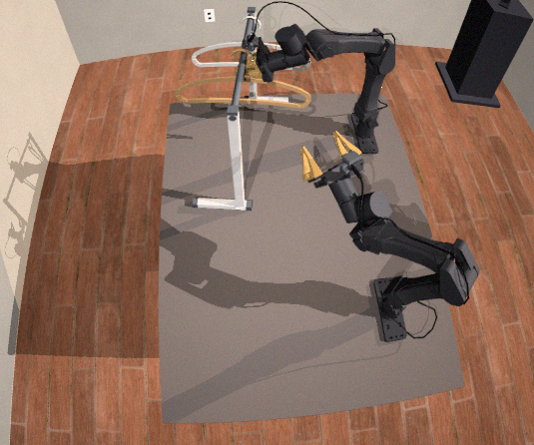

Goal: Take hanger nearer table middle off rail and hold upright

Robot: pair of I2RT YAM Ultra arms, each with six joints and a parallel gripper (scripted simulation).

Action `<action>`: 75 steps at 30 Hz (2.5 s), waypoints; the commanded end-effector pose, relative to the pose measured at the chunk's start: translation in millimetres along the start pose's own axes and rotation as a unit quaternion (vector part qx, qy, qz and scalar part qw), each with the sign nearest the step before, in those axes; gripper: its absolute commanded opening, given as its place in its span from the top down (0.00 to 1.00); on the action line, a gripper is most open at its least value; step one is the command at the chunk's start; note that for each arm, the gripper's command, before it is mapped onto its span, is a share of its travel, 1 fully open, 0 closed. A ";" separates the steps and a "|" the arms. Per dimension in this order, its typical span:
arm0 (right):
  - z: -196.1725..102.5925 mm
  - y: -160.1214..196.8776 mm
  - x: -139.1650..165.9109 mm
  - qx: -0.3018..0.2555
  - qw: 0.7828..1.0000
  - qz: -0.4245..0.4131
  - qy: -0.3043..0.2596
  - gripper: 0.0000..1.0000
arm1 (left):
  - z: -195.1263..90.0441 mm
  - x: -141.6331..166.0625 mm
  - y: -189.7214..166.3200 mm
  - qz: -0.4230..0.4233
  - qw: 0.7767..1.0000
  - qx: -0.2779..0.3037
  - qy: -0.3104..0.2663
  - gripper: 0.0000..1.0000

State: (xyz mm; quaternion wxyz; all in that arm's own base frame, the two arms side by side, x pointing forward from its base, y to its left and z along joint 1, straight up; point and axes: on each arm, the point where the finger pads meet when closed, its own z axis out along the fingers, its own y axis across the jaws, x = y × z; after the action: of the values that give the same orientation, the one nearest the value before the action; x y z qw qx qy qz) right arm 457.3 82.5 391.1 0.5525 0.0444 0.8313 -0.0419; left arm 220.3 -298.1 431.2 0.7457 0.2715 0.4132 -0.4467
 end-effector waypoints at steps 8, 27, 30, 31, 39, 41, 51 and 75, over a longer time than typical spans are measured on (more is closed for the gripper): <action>-29.1 -4.2 -32.2 -0.005 1.000 0.012 -0.028 1.00 | 4.0 -18.5 -2.1 0.006 1.000 0.005 -0.024 0.00; -101.3 -6.3 -8.9 -0.026 1.000 0.006 -0.016 1.00 | 4.0 -18.5 -2.1 0.006 1.000 0.005 -0.024 0.00; -104.0 -6.2 -6.7 -0.023 1.000 0.007 -0.017 1.00 | 4.0 -18.5 -2.1 0.006 1.000 0.005 -0.024 0.00; -108.5 -6.4 -4.5 -0.021 1.000 0.008 -0.017 1.00 | 4.0 -18.5 -2.1 0.006 1.000 0.005 -0.024 0.00; -152.8 -10.4 8.9 -0.030 0.999 0.007 -0.016 1.00 | 4.0 -18.5 -2.1 0.006 1.000 0.005 -0.024 0.00; -158.8 -10.3 12.9 -0.027 0.999 0.007 -0.016 1.00 | 4.0 -18.5 -2.1 0.006 1.000 0.005 -0.024 0.00; -168.9 -5.7 20.7 -0.005 1.000 0.009 -0.018 1.00 | 4.0 -18.5 -2.1 0.006 1.000 0.005 -0.024 0.00; -169.4 -3.4 19.3 -0.001 1.000 0.014 -0.024 1.00 | -7.0 -7.2 -12.8 -0.024 0.997 0.055 0.054 0.00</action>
State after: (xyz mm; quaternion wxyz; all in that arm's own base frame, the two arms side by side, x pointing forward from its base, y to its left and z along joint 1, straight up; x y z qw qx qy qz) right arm 295.8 103.2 432.4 0.5621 0.0415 0.8254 -0.0331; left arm 214.0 -302.2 417.6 0.7092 0.3064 0.4369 -0.4608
